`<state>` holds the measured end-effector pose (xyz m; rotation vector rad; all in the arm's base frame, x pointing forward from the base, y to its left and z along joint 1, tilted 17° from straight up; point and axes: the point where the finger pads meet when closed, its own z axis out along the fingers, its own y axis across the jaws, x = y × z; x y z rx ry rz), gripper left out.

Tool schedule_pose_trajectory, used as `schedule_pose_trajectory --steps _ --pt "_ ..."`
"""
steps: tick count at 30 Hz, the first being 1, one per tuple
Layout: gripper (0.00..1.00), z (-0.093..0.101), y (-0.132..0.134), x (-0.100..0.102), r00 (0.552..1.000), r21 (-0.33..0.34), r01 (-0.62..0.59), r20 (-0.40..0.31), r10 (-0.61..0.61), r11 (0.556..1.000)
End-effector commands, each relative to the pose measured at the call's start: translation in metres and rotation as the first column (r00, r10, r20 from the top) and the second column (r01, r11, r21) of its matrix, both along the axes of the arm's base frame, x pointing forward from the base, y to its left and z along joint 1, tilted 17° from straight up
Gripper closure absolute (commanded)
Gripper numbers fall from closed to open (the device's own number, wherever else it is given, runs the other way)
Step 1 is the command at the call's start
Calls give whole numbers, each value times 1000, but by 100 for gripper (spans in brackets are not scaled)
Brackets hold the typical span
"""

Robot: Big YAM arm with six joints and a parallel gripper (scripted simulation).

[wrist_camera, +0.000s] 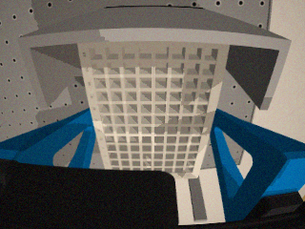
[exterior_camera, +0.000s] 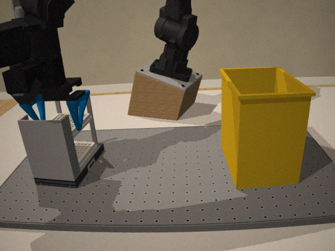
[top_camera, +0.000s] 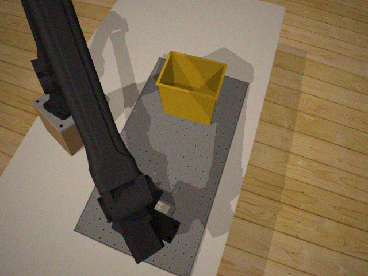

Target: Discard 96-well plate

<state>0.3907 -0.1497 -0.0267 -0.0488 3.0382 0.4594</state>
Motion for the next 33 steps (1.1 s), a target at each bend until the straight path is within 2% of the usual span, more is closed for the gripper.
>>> schedule_pose_trajectory --steps 1,8,10,11,13,25,27,28,30,33 --pt "100 32 -22 18 998 -37 15 60 -13 999" --pt "100 43 -26 16 998 -38 16 60 -13 999" --pt "100 43 -26 16 998 -38 16 60 -13 999" --pt "100 40 -18 10 999 -28 12 43 -11 1000" --pt "100 50 -28 18 998 -40 18 64 -15 999" --pt "100 69 -33 15 998 -41 15 63 -13 999" --pt "100 69 -33 15 998 -41 15 63 -13 999" --pt "100 64 -25 7 999 -29 12 42 -11 1000" --pt "100 75 -35 15 998 -42 17 65 -15 999" --pt "100 80 -37 15 998 -43 16 66 -13 999"
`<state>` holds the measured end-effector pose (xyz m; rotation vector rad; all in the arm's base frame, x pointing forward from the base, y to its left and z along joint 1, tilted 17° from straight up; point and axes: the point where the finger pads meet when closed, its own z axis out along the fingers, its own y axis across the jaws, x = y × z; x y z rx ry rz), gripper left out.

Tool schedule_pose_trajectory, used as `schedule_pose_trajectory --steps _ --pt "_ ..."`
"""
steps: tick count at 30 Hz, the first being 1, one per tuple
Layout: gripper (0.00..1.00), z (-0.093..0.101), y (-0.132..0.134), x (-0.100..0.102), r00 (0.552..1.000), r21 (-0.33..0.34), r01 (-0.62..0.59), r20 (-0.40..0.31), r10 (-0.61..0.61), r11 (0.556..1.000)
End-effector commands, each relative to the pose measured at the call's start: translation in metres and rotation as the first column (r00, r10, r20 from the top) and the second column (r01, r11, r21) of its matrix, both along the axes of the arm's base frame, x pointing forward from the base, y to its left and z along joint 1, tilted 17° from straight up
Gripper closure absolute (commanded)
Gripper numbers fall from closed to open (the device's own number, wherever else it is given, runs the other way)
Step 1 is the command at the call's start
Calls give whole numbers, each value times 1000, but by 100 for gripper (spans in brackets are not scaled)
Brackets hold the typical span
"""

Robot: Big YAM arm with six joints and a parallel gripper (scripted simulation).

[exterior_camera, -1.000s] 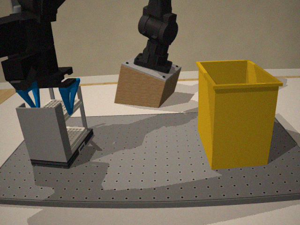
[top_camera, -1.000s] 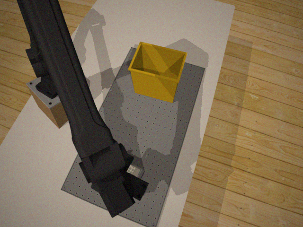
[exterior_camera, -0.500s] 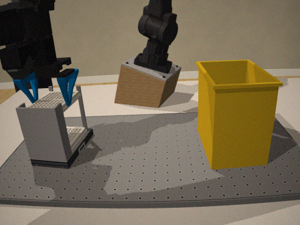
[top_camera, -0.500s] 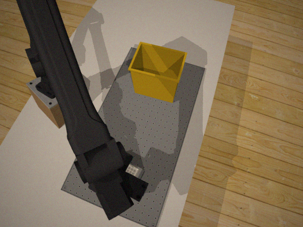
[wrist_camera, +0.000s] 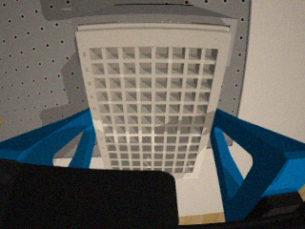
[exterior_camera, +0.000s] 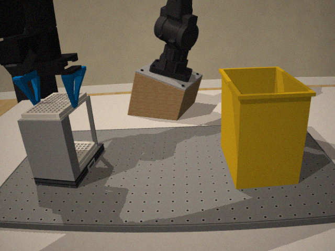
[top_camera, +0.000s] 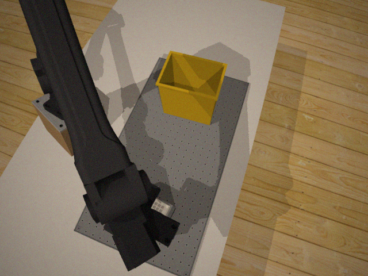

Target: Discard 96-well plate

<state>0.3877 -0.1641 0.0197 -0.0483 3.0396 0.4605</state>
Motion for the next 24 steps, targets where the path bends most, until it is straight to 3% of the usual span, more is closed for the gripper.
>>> schedule_pose_trajectory --steps 1,24 --pt "100 35 -23 17 998 -43 16 67 -13 999" --pt "100 70 -33 13 998 -46 13 70 -10 999"
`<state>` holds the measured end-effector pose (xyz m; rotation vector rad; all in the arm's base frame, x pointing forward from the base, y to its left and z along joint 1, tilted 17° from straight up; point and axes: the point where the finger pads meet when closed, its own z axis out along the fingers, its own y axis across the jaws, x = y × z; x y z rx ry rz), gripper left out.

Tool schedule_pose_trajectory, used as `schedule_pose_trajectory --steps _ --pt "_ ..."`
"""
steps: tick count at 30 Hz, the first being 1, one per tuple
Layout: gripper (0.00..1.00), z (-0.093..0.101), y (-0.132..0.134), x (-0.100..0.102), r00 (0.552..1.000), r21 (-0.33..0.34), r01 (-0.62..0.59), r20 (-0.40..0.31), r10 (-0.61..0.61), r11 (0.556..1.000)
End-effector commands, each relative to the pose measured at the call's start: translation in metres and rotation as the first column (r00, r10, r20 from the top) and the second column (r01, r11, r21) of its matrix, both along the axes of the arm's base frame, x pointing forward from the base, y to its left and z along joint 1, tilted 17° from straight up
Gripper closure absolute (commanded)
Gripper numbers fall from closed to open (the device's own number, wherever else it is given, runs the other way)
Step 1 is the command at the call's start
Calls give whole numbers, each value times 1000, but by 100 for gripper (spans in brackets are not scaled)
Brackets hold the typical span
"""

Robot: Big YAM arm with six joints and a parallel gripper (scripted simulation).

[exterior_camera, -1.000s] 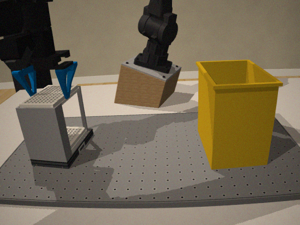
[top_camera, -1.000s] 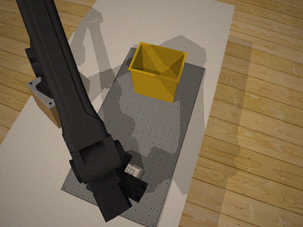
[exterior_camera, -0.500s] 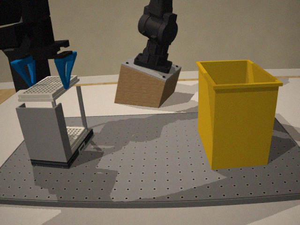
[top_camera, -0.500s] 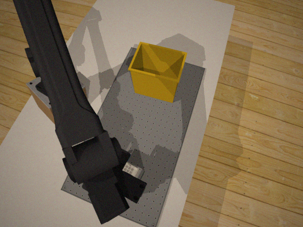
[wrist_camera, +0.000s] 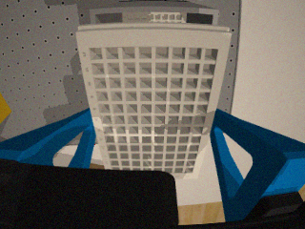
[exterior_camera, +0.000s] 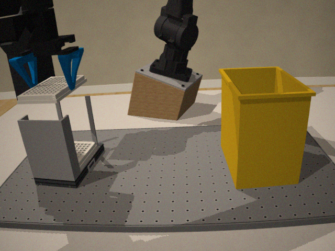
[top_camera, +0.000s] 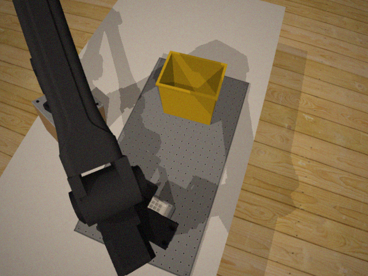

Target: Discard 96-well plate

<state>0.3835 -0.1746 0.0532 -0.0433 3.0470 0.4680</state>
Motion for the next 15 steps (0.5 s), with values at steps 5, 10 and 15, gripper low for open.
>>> schedule_pose_trajectory --steps 5,10,15 --pt "100 33 -12 11 999 -35 1 54 1 999" --pt "100 50 -26 16 997 -50 12 79 -8 999" --pt "100 59 -26 16 997 -51 6 79 -2 999"
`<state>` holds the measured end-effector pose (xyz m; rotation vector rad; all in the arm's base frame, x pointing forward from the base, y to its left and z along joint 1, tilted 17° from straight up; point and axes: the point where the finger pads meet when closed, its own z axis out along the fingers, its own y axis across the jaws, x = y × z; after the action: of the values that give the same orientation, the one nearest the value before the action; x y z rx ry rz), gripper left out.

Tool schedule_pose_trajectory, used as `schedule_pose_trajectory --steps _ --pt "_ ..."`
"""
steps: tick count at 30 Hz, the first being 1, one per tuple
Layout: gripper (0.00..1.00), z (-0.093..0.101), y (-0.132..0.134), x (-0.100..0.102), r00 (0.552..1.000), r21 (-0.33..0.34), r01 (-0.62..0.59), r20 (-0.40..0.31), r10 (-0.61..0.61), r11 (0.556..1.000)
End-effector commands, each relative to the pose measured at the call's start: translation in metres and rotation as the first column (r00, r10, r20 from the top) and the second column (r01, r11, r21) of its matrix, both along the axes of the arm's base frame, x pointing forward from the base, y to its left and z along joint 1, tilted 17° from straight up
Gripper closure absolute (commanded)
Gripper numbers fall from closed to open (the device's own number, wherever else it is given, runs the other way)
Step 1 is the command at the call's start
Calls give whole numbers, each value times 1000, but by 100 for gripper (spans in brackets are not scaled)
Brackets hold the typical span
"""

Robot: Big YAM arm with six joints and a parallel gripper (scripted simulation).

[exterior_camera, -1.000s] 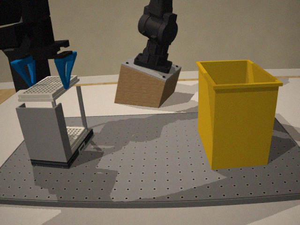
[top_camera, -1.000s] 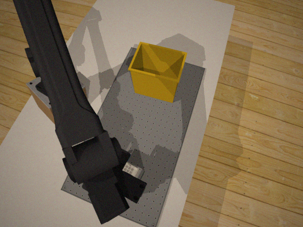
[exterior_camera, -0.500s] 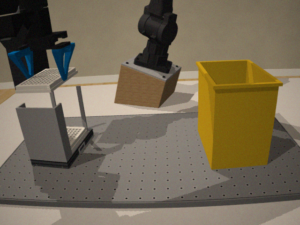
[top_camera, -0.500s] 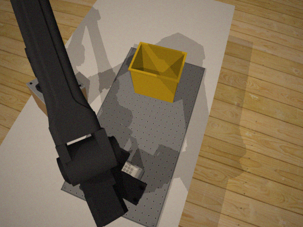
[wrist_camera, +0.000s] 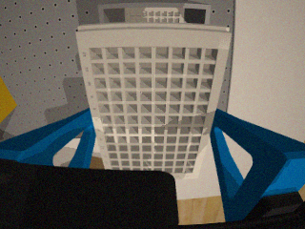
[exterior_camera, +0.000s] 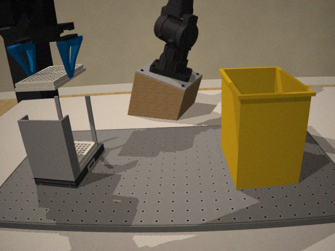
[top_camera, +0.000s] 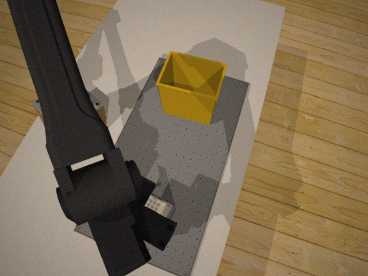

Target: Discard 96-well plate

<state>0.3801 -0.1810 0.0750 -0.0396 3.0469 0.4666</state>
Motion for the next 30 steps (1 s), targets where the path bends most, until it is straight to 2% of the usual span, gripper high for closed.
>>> schedule_pose_trajectory --steps 1,12,16,17,30 --pt "100 38 -20 19 997 -50 4 79 0 999" --pt "100 52 -26 16 997 -51 12 78 -8 999" --pt "100 49 -21 19 997 -53 1 81 3 999" --pt "100 35 -16 12 999 -31 4 49 -2 1000" --pt "100 35 -16 12 999 -31 4 49 -2 1000"
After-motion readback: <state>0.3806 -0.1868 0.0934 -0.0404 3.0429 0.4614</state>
